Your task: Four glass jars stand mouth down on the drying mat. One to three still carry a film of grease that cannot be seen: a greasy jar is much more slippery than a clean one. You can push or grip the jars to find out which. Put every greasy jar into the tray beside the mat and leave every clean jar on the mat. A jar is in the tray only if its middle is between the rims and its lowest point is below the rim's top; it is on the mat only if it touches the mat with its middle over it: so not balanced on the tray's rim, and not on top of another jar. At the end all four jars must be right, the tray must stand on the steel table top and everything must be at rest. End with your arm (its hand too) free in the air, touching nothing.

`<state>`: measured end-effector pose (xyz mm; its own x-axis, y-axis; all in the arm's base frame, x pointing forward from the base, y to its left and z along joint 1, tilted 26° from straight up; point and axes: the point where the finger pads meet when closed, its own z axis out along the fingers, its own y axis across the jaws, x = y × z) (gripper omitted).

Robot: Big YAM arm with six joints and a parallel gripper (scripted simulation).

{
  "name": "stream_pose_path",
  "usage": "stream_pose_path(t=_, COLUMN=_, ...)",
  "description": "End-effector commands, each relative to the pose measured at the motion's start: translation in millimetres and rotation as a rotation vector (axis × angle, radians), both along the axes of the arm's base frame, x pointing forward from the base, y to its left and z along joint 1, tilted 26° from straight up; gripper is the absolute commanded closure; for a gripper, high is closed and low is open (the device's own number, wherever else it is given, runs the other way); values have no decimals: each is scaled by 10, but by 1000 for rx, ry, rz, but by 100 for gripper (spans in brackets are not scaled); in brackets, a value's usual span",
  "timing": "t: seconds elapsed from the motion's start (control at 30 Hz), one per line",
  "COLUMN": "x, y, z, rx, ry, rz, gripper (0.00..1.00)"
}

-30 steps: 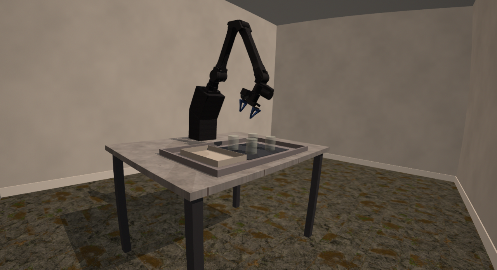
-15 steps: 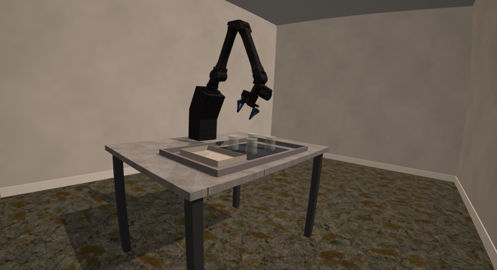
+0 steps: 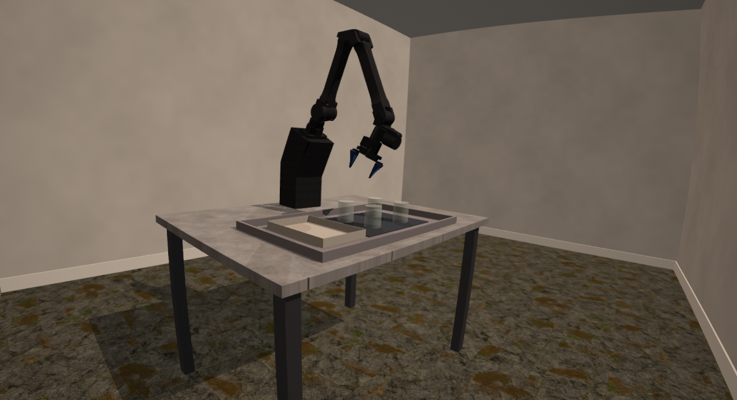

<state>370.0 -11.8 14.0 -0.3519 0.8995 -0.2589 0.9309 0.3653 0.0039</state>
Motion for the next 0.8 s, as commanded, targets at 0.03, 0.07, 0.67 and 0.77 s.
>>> stream_pose_path(t=0.03, x=65, y=38, z=101, rx=-3, ry=-30, rz=76, gripper=0)
stream_pose_path(t=0.07, x=65, y=38, z=101, rx=-3, ry=-30, rz=76, gripper=0)
stream_pose_path(t=0.67, x=44, y=29, z=44, rx=-36, ry=-3, rz=311, gripper=0)
stream_pose_path(t=0.77, x=44, y=29, z=44, rx=-36, ry=-3, rz=311, gripper=0)
